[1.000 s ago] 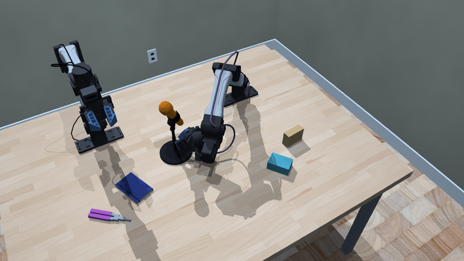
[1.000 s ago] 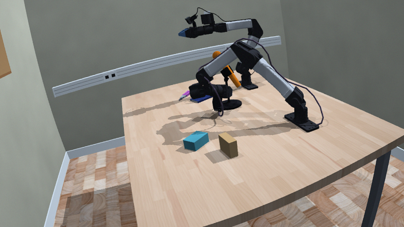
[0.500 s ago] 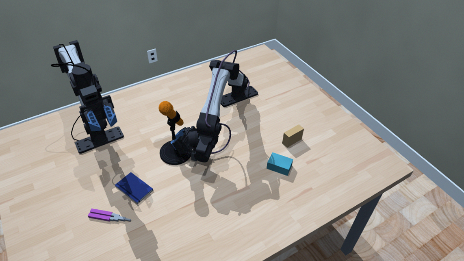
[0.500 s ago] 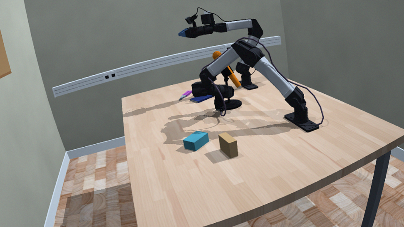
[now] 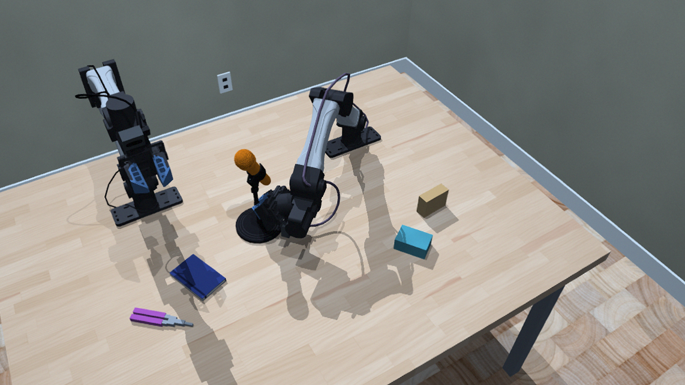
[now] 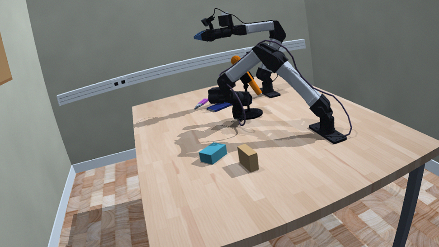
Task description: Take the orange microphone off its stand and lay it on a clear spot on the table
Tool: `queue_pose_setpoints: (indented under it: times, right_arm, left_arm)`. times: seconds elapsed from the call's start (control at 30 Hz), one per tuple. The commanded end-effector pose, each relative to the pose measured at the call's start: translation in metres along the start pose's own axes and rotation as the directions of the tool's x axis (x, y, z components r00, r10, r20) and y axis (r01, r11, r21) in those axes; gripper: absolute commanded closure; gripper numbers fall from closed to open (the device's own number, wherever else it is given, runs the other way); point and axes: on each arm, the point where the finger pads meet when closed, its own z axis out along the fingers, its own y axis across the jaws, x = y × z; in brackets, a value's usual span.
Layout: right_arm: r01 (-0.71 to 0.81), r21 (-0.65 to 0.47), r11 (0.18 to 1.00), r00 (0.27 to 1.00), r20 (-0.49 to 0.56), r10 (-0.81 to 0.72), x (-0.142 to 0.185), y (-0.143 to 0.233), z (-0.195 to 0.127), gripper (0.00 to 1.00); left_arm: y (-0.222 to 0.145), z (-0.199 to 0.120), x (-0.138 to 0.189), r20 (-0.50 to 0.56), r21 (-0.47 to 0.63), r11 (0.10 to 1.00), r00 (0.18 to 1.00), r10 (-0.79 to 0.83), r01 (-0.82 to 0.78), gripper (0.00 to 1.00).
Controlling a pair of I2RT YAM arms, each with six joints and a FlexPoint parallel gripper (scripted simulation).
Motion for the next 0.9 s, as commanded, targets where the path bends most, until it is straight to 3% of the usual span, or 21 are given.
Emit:
queue_pose_setpoints:
  times: [0.0,0.67,0.7,0.87]
  right_arm:
    - [0.003,0.013,1.000,1.000,0.030,-0.004,-0.0161,-0.0049,-0.0039,0.68]
    - [0.003,0.013,1.000,1.000,0.030,-0.004,-0.0161,-0.0049,-0.0039,0.68]
    - [0.003,0.013,1.000,1.000,0.030,-0.004,-0.0161,-0.0049,-0.0039,0.37]
    - [0.003,0.013,1.000,1.000,0.030,-0.004,-0.0161,-0.0049,-0.0039,0.37]
  left_arm:
    - [-0.0085,-0.0200,0.0255,-0.001,0.059,0.996,0.998,0.069,-0.069,1.00]
    - [-0.0086,-0.0215,0.0203,0.010,0.059,0.994,0.996,0.087,-0.088,1.00]
    - [-0.0086,-0.0215,0.0203,0.010,0.059,0.994,0.996,0.087,-0.088,1.00]
    - [-0.0086,-0.0215,0.0203,0.010,0.059,0.994,0.996,0.087,-0.088,1.00]
